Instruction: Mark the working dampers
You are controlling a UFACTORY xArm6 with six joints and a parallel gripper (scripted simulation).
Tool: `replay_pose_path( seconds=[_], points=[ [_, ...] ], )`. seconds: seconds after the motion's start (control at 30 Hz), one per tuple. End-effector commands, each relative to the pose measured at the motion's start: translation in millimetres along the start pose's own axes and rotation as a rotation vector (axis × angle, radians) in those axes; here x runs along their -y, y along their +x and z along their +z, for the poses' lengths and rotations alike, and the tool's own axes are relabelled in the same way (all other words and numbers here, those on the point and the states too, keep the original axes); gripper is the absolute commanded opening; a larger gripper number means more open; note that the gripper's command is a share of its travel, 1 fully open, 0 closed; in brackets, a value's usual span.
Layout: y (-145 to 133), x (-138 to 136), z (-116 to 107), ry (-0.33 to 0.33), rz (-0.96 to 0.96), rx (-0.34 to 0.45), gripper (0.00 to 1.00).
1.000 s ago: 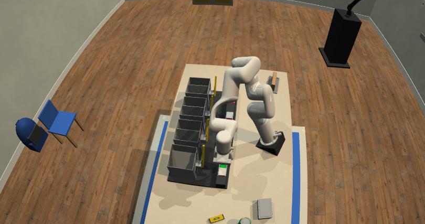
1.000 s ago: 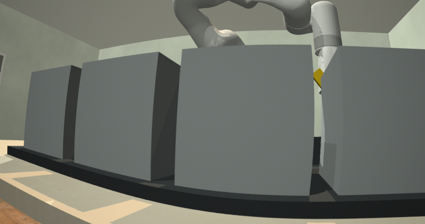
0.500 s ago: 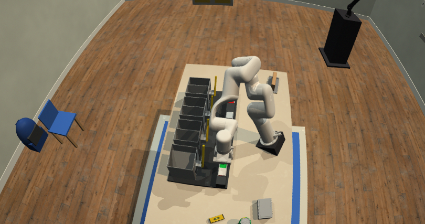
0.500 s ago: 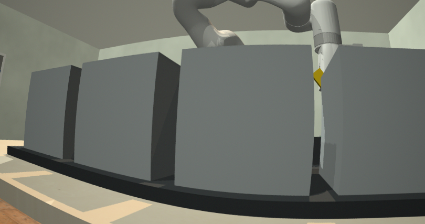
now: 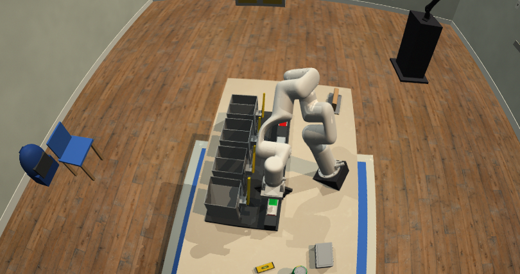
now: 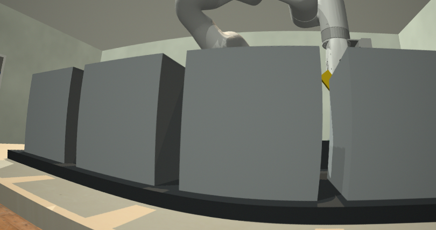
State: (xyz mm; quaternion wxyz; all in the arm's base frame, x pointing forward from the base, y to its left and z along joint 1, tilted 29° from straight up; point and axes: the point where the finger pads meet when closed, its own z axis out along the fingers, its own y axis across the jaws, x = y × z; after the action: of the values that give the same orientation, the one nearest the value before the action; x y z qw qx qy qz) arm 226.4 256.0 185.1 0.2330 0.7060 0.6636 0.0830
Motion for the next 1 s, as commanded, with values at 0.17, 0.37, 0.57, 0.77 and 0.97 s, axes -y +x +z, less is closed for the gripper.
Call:
replay_pose_path(
  seconds=[0.17, 0.37, 0.57, 0.77, 0.97],
  points=[
    [0.7, -0.7, -23.6, -0.001, 0.001, -0.003, 1.0],
    [0.6, -0.7, -38.8, -0.001, 0.001, -0.003, 1.0],
    [0.6, -0.7, -42.1, -0.001, 0.001, -0.003, 1.0],
    [0.6, -0.7, -42.3, -0.001, 0.001, -0.003, 1.0],
    [0.6, -0.7, -42.3, -0.001, 0.001, -0.003, 1.0]
  ],
)
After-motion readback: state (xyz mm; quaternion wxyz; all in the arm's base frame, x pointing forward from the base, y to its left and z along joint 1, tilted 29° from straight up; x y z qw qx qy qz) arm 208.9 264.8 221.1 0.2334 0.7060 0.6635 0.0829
